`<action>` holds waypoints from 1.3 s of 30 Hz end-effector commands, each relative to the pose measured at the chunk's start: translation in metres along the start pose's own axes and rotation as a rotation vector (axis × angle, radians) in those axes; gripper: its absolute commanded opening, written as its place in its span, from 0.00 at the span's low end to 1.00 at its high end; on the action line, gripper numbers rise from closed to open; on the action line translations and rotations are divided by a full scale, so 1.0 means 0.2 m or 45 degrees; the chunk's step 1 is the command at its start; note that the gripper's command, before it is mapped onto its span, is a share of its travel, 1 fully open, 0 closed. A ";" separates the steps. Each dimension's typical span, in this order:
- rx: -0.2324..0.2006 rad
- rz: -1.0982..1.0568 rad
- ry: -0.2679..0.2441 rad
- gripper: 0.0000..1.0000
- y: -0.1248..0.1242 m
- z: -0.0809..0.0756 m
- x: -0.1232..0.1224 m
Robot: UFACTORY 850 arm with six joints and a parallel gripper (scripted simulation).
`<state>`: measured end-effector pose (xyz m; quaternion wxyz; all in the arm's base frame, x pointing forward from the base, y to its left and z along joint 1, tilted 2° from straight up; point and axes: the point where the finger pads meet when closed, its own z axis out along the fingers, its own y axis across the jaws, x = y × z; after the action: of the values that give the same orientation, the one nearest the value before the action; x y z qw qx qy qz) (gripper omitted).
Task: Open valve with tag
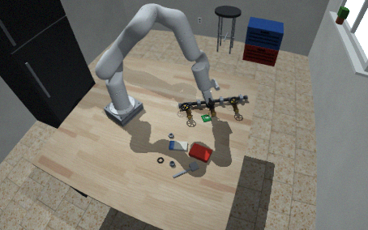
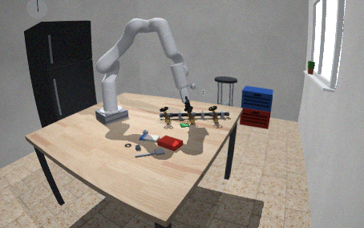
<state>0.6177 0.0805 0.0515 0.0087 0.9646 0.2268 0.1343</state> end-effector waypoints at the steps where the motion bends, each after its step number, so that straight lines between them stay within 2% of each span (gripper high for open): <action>1: 0.027 -0.354 0.036 0.00 0.00 0.00 0.01; 4: 0.024 -0.530 0.042 0.00 0.00 0.00 0.01; 6: 0.024 -0.530 0.042 0.00 0.00 0.00 0.01; 7: 0.029 -0.699 0.052 0.00 0.00 0.00 0.01; 14: 0.051 -1.055 0.081 0.00 0.00 0.00 0.01; 39: 0.051 -1.086 0.082 0.00 0.00 0.00 0.01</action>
<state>0.6178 0.0805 0.0515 0.0777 0.7834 0.6023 0.1320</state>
